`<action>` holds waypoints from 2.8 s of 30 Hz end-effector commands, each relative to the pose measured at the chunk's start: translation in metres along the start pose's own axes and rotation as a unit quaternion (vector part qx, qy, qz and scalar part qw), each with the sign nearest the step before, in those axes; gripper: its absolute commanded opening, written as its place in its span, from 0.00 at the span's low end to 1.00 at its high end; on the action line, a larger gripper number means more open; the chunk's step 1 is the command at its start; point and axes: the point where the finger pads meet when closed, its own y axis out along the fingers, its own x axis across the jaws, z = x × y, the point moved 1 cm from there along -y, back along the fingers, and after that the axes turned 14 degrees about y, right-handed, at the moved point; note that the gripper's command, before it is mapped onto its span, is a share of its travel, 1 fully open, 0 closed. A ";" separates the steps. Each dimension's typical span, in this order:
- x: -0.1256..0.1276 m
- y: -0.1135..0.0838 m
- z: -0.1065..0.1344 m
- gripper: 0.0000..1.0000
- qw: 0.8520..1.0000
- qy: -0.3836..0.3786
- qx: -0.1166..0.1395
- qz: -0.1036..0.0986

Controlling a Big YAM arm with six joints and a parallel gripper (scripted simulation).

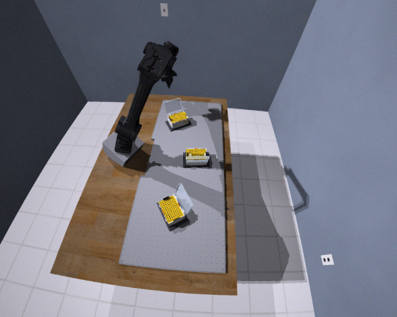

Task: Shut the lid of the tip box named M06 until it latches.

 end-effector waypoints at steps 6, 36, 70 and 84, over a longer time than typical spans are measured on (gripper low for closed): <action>-0.005 0.036 -0.003 0.00 1.000 0.000 0.001 -0.001; -0.005 0.061 -0.002 0.00 1.000 0.000 0.001 -0.001; -0.003 0.094 -0.003 0.00 1.000 -0.003 -0.003 0.001; -0.003 0.094 -0.003 0.00 1.000 -0.003 -0.003 0.001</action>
